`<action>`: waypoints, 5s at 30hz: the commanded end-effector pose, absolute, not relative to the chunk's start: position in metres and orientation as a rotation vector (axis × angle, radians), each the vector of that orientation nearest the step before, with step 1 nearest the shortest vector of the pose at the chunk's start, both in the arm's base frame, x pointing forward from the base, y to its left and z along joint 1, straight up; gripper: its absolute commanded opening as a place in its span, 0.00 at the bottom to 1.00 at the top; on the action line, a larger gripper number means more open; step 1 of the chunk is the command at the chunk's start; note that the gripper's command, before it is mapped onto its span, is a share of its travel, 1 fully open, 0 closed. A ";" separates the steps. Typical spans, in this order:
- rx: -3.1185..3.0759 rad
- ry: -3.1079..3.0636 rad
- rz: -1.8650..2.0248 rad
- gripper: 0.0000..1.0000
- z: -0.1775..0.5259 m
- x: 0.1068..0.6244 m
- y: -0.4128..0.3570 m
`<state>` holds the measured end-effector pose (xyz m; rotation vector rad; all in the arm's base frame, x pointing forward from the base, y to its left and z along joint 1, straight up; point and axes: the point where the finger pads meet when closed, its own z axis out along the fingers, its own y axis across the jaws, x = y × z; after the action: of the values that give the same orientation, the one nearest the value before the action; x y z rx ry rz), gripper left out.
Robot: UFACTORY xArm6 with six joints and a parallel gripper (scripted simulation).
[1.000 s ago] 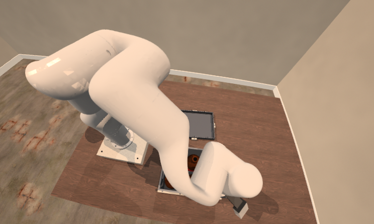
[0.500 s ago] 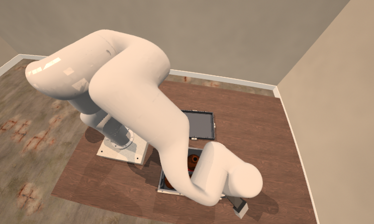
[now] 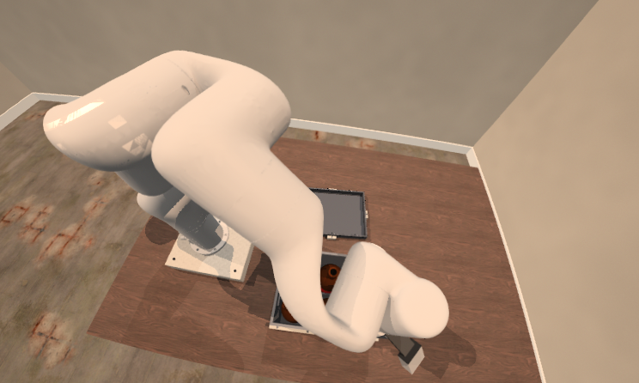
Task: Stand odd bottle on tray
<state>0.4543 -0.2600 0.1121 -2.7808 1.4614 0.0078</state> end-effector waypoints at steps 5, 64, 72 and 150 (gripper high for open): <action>-2.781 1.461 0.000 0.65 0.114 0.456 -0.261; -2.781 1.461 0.000 0.65 0.198 0.456 -0.261; -2.781 1.461 0.000 0.00 0.198 0.456 -0.261; -2.781 1.461 0.000 0.65 0.198 0.473 -0.170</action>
<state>0.4724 -0.1700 0.1959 -2.7815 1.4617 0.0074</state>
